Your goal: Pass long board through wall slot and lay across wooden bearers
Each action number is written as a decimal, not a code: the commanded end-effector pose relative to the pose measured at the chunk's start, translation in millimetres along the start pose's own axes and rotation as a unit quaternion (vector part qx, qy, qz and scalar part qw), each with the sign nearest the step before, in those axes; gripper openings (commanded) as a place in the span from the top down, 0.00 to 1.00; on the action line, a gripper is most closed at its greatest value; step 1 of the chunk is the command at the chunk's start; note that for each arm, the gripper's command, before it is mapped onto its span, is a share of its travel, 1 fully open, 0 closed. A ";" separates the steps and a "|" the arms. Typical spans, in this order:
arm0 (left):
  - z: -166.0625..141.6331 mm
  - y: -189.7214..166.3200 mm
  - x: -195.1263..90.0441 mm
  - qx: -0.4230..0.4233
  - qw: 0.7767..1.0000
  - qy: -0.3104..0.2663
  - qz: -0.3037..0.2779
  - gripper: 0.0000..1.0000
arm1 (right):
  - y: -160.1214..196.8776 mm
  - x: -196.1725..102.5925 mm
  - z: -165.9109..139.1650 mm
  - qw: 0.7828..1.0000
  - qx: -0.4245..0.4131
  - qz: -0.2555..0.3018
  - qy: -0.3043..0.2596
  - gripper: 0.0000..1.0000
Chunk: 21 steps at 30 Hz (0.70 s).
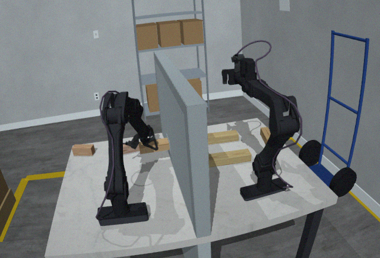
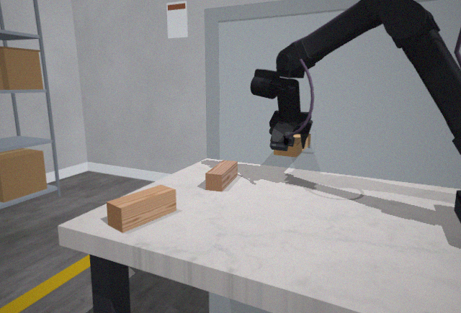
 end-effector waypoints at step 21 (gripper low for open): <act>-24.7 -25.6 -33.6 0.036 0.997 0.028 -0.068 1.00 | 0.6 -9.3 27.3 0.999 -0.006 -0.004 -0.034 0.00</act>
Point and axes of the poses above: on each arm, the point where the finger pads meet when closed, its own x axis out along the fingers, its own y axis across the jaws, z = x × y, the point moved 2 cm from there along -x, back along the fingers, and after that the axes turned 13 degrees about x, right-handed, at the moved point
